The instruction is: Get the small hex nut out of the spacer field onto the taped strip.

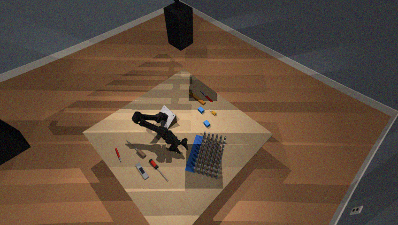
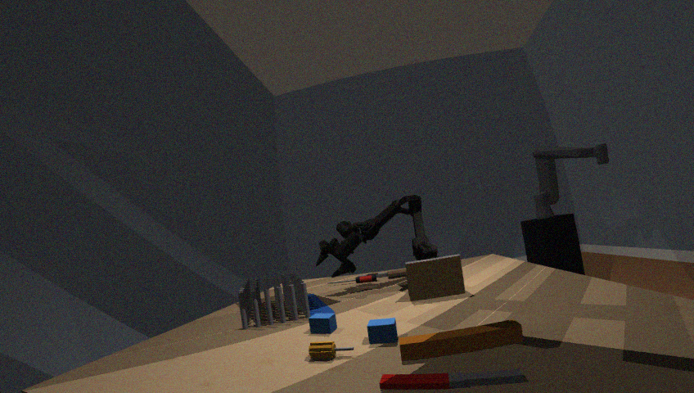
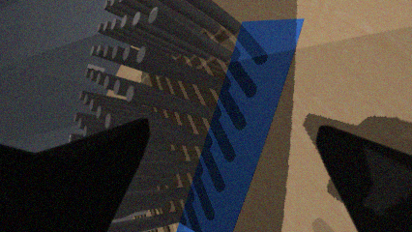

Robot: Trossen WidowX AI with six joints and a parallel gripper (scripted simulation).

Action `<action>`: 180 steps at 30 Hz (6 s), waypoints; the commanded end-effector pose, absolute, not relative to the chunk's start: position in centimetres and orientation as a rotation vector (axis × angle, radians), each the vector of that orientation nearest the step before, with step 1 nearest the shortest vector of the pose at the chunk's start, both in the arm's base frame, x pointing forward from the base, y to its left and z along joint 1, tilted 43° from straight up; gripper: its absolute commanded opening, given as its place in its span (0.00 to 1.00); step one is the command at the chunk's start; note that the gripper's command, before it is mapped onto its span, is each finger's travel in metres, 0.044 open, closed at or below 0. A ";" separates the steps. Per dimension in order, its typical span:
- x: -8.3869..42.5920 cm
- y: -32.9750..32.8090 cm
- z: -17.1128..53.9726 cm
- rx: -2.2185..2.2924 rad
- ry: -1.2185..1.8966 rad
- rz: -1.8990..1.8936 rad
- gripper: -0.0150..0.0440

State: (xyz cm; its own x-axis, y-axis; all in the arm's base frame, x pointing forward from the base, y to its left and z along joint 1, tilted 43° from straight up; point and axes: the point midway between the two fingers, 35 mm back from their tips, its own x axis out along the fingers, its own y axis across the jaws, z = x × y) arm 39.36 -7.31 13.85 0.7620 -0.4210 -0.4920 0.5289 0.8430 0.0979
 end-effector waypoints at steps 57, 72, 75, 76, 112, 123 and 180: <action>11.5 -25.6 30.0 1.726 -0.692 -1.798 0.73; 11.6 -26.2 29.5 1.726 -0.692 -1.798 0.73; 11.6 -26.5 29.2 1.726 -0.692 -1.799 0.73; 11.6 -26.6 29.1 1.726 -0.692 -1.799 0.73; 11.4 -30.4 25.0 1.722 -0.693 -1.798 0.73; 11.4 -30.4 25.0 1.722 -0.693 -1.798 0.47; 8.2 -30.1 27.0 1.720 -0.700 -1.796 0.25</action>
State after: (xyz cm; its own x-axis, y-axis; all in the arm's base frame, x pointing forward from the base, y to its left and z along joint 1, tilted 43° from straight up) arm 8.13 -29.71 27.45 -0.0305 -0.7023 -0.7112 0.0320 -0.7119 0.7015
